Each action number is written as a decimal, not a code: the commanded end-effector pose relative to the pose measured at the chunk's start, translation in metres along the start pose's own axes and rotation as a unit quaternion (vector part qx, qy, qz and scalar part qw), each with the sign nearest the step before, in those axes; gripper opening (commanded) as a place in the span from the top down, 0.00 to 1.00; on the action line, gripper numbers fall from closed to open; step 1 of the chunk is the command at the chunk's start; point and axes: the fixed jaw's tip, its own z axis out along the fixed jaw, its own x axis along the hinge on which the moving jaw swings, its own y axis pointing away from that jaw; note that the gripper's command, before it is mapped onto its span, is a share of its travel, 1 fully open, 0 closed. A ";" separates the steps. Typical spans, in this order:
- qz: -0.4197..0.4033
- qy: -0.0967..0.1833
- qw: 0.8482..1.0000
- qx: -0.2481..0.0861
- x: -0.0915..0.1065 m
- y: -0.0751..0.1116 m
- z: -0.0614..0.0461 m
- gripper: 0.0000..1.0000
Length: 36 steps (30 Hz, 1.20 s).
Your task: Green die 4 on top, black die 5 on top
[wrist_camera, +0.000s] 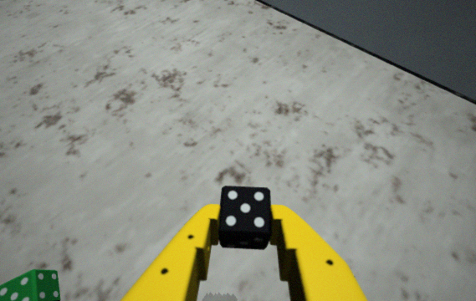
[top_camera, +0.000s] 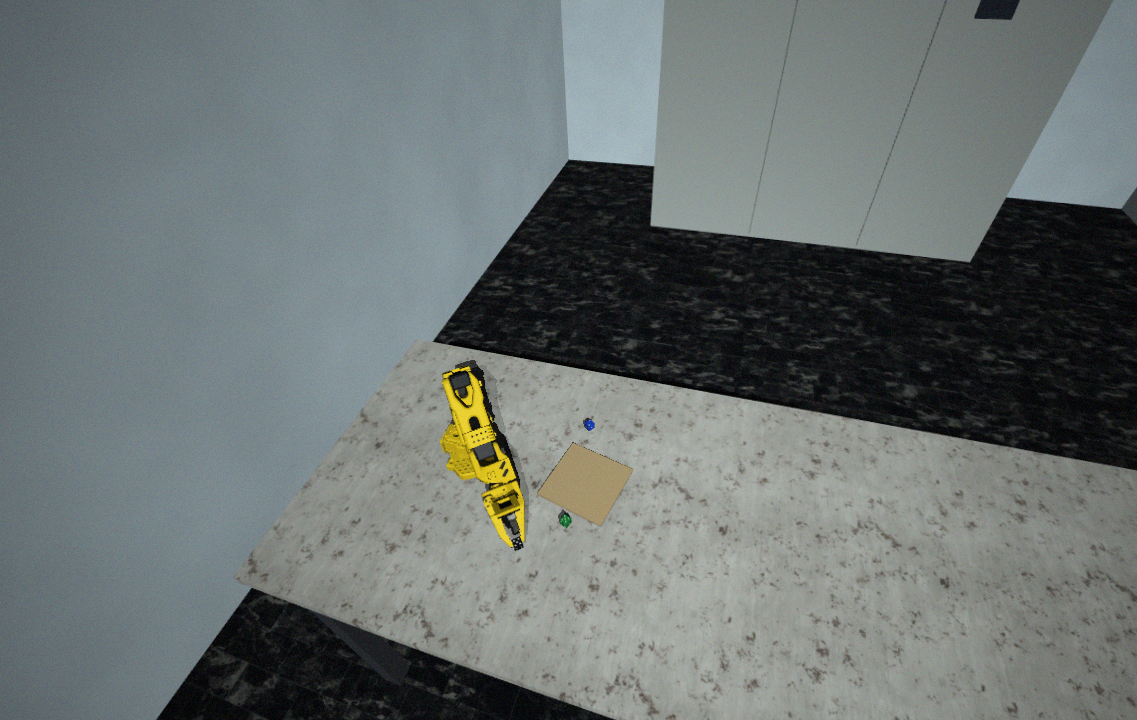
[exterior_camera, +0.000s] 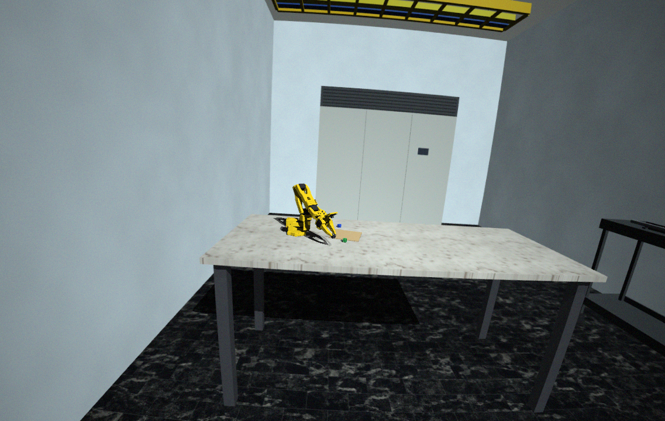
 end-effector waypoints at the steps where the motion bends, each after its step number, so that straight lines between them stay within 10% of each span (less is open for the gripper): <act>1: -0.006 -0.037 0.999 -0.004 -0.007 0.002 0.002 1.00; 12: -0.006 -0.077 0.997 -0.004 -0.009 0.002 0.001 1.00; 36: -0.015 -0.071 0.997 -0.004 -0.002 0.002 -0.001 1.00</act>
